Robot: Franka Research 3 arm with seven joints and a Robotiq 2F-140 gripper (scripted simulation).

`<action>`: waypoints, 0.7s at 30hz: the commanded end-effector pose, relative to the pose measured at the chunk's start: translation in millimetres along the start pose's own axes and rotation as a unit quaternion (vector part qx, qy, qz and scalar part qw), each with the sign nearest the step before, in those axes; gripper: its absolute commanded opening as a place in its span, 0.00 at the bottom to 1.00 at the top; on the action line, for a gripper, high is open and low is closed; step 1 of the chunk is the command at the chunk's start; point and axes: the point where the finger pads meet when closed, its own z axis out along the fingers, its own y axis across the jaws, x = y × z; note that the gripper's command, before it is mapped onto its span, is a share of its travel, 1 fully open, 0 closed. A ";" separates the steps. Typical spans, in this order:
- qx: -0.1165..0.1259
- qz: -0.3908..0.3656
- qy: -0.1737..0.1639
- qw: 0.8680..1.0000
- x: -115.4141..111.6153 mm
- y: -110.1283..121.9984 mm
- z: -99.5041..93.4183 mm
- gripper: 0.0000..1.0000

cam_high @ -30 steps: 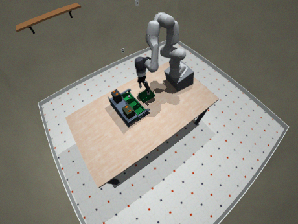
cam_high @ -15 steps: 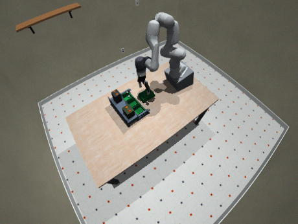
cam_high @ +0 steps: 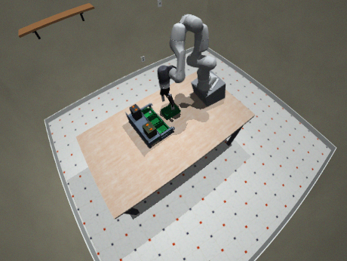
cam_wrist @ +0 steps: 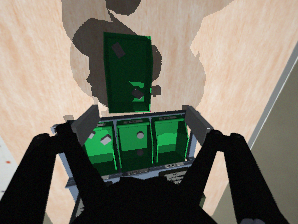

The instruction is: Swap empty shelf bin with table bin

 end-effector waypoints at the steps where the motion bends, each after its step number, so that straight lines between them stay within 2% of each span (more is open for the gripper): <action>1: 0.002 0.010 0.001 1.000 1.9 -0.5 0.2 1.00; 21: 0.008 0.010 0.001 1.000 4.6 -5.2 -0.8 1.00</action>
